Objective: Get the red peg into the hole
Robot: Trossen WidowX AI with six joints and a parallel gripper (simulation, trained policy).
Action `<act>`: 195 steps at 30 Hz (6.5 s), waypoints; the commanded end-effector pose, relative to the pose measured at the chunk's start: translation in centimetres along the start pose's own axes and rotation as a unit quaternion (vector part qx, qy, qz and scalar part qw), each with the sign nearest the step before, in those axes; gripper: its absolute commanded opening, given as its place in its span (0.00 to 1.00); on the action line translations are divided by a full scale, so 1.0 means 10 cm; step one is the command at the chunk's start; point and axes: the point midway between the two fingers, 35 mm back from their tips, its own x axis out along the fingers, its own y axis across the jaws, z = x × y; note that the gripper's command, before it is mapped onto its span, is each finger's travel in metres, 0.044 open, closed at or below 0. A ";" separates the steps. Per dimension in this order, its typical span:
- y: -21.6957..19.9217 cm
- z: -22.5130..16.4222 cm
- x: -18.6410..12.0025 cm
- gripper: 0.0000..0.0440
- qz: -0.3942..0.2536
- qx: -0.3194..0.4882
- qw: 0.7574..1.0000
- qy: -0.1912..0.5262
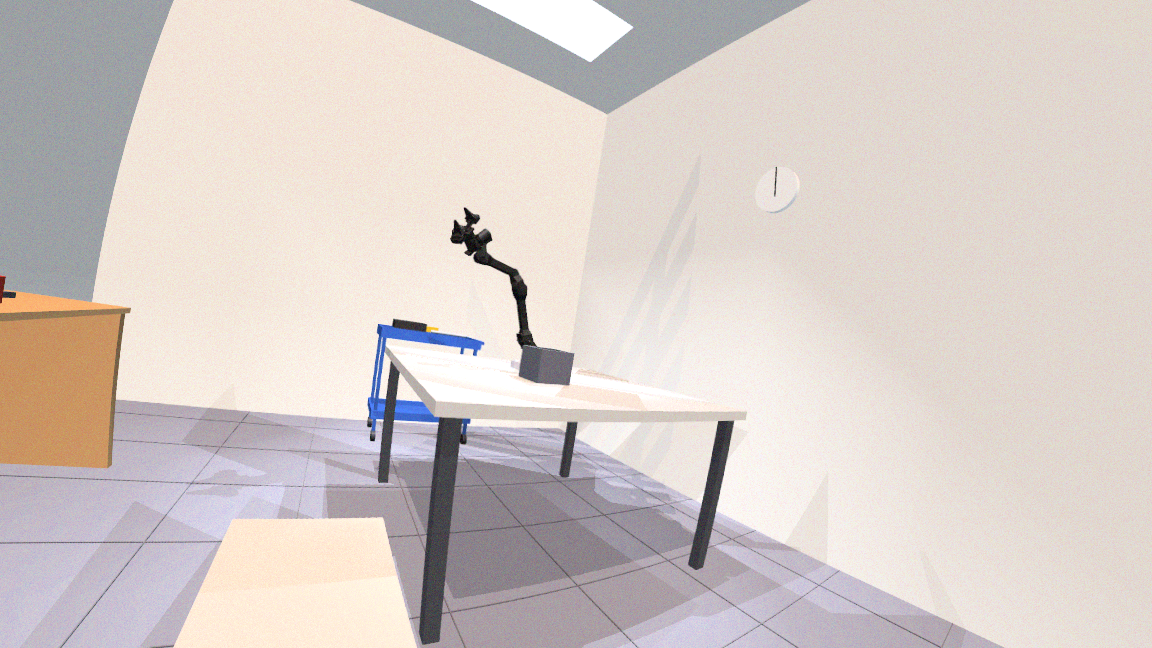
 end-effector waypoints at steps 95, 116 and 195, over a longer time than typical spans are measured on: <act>-0.92 -5.22 -3.40 0.95 -0.704 0.385 0.515 0.301; -1.06 -5.10 -4.94 0.94 -0.808 0.151 0.404 0.402; -1.93 -4.95 -6.07 0.00 -0.775 -0.063 0.353 0.520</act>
